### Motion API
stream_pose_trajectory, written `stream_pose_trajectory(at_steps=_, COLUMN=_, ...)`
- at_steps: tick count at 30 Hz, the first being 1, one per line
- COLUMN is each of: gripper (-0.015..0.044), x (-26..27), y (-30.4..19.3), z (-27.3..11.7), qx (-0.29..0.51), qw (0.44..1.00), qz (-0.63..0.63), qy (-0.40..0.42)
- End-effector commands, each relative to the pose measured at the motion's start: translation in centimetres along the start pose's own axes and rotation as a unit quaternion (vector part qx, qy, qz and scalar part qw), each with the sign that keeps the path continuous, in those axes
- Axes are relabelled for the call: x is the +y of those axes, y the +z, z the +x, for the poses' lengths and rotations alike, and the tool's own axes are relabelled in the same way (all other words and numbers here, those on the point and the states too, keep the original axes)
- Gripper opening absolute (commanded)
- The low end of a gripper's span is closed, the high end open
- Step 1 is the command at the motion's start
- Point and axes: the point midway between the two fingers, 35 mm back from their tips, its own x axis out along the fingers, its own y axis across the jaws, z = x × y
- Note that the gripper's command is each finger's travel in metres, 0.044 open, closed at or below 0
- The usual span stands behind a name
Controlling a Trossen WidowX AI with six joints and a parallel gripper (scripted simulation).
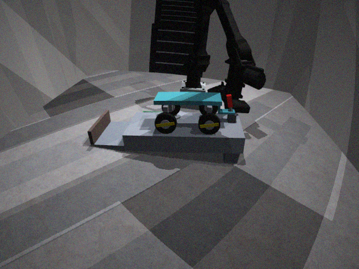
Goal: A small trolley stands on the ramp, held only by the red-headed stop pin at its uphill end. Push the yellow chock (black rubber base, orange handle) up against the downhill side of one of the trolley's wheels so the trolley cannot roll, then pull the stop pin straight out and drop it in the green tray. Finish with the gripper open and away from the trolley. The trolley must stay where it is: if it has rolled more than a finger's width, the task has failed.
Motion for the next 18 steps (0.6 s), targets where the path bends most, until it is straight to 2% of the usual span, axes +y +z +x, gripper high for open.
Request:
stream_pose_trajectory(at_steps=1, gripper=0.0, x=0.2, y=-0.1, z=-1.5, qx=0.004, qw=1.0, qz=-0.001, qy=0.004)
stream_pose_trajectory(at_steps=18, gripper=0.0, x=-0.5, y=0.4, z=-7.0, qx=0.004, qw=1.0, qz=-0.002, qy=0.004)
